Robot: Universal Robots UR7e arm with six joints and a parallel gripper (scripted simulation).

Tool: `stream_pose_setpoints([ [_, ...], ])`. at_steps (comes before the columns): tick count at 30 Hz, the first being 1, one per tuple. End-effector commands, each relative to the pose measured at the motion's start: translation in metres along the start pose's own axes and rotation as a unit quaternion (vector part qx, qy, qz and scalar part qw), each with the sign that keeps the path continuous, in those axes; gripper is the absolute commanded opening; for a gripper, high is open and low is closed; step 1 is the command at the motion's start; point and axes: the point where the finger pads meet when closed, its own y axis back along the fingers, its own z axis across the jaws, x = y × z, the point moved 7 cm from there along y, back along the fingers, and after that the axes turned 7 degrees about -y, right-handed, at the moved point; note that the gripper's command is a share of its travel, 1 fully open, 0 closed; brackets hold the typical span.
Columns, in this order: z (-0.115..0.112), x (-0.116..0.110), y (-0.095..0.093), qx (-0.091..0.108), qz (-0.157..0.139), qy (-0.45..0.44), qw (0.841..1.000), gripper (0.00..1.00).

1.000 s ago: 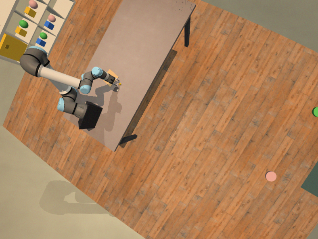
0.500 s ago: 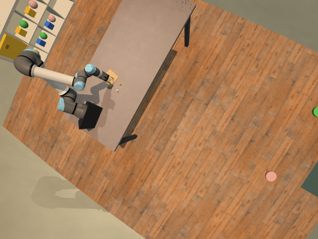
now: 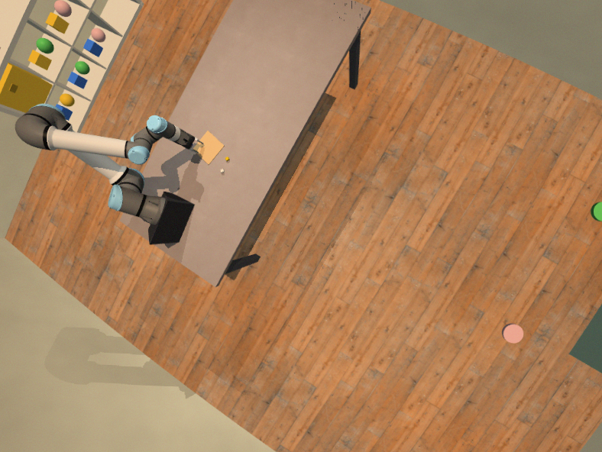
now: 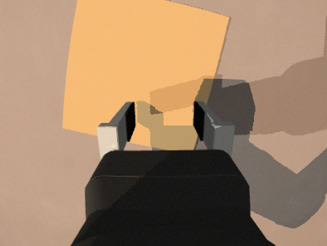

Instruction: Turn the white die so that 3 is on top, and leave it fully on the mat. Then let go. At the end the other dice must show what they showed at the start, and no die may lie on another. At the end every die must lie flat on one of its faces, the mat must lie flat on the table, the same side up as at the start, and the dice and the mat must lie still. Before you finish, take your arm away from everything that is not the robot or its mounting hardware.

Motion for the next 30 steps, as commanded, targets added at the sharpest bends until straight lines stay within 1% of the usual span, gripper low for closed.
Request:
stream_pose_setpoints([
  [1, 0.005, -0.025, 0.002, 0.001, 0.001, 0.0, 1.0, 1.0],
  [2, 0.006, -0.029, 0.002, 0.001, 0.001, 0.0, 1.0, 1.0],
  [4, 0.006, -0.029, 0.002, 0.001, 0.001, 0.0, 1.0, 1.0],
  [10, 0.011, -0.05, 0.002, 0.001, 0.001, 0.0, 1.0, 1.0],
  [15, 0.013, -0.059, 0.002, 0.001, 0.001, 0.0, 1.0, 1.0],
  [30, 0.014, -0.062, 0.002, 0.001, 0.001, 0.0, 1.0, 1.0],
])
